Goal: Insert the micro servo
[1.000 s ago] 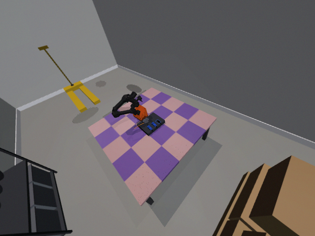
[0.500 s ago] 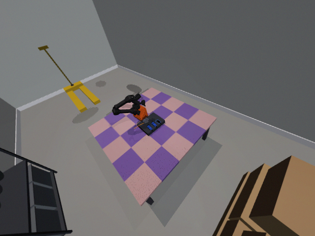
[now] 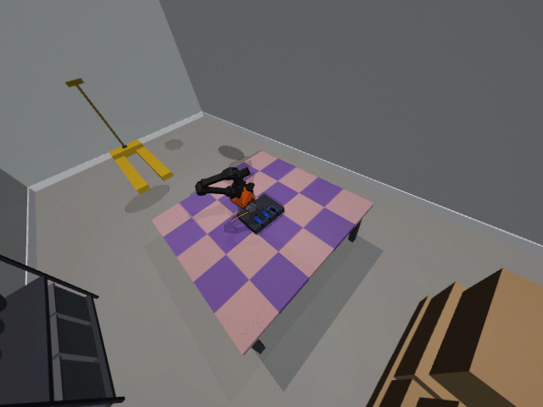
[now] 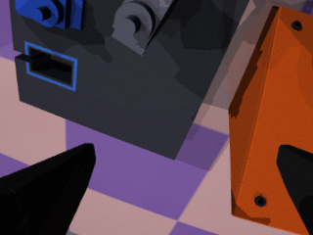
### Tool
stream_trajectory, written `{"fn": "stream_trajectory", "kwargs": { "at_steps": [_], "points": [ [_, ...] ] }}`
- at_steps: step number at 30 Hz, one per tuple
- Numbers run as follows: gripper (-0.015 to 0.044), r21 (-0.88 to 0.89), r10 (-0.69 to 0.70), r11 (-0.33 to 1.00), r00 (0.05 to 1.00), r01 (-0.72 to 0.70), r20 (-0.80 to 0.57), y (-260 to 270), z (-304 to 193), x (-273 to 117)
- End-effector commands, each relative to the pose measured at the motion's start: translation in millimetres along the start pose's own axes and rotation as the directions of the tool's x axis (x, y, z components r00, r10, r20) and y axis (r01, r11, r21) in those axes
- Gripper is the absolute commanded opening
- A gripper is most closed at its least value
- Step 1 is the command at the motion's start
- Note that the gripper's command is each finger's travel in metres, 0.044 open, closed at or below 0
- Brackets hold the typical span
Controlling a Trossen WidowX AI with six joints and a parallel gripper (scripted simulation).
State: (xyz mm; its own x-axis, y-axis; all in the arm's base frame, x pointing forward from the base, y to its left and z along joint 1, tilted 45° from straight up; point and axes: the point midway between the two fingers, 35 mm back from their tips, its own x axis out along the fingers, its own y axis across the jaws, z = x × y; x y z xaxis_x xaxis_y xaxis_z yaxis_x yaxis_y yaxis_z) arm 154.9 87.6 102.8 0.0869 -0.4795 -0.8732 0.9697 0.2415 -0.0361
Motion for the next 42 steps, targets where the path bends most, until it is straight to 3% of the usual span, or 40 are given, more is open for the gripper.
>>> {"fn": "stream_trajectory", "kwargs": {
  "at_steps": [1, 17, 42],
  "points": [
    [0.044, 0.125, -0.023, 0.992, 0.998, 0.017, 0.052, 9, 13, 6],
    [0.044, 0.552, -0.155, 0.834, 0.96, 0.0, 0.234, 29, 68, 35],
    [0.044, 0.566, -0.161, 0.824, 0.957, -0.005, 0.242, 22, 79, 72]
  ]
}}
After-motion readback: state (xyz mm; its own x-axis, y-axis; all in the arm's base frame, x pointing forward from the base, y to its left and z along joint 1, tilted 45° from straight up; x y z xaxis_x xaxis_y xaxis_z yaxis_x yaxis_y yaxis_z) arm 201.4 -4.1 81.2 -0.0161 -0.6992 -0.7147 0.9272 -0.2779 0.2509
